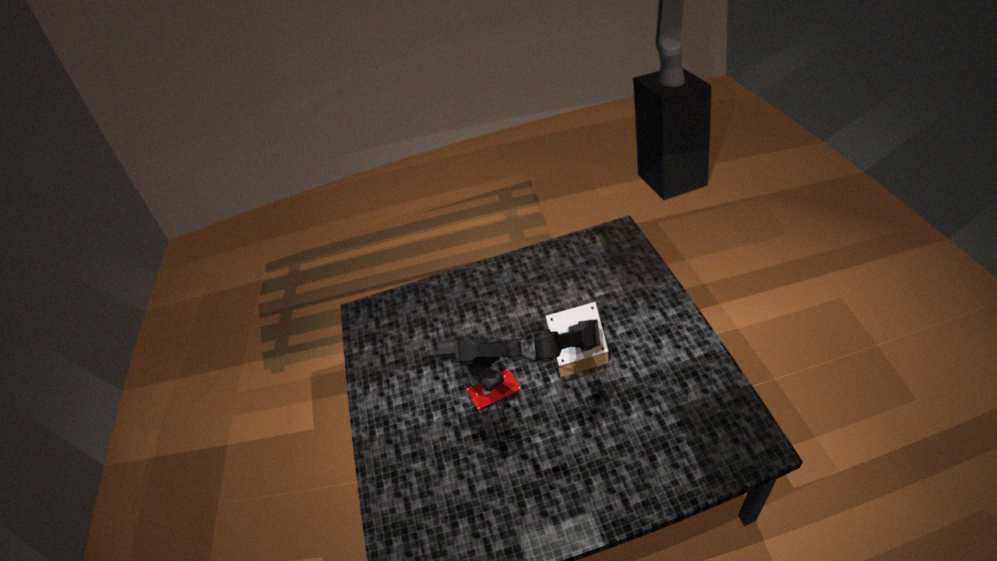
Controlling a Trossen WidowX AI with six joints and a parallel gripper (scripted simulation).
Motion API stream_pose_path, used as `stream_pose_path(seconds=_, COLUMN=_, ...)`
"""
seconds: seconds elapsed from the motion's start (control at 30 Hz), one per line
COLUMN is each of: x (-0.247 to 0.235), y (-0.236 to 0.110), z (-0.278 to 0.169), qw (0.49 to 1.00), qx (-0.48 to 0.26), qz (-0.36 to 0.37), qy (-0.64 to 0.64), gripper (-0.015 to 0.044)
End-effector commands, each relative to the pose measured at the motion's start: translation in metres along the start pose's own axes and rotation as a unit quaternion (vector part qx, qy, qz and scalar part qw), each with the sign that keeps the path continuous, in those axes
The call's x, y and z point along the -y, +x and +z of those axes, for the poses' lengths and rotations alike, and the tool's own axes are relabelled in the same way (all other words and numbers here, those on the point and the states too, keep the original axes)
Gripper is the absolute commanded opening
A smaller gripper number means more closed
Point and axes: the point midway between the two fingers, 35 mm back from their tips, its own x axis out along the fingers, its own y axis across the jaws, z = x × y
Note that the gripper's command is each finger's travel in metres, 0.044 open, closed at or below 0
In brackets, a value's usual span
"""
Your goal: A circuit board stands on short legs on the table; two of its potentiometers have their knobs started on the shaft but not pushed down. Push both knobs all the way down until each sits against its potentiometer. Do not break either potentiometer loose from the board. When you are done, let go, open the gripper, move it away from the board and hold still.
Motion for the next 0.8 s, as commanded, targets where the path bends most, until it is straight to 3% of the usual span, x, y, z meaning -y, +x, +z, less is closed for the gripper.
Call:
stream_pose_path(seconds=0.0, x=0.002, y=0.006, z=0.001, qw=1.000, qx=0.003, qz=-0.005, qy=0.001, gripper=0.0000)
stream_pose_path(seconds=0.77, x=0.001, y=-0.013, z=0.001, qw=1.000, qx=0.003, qz=-0.005, qy=0.001, gripper=0.0000)
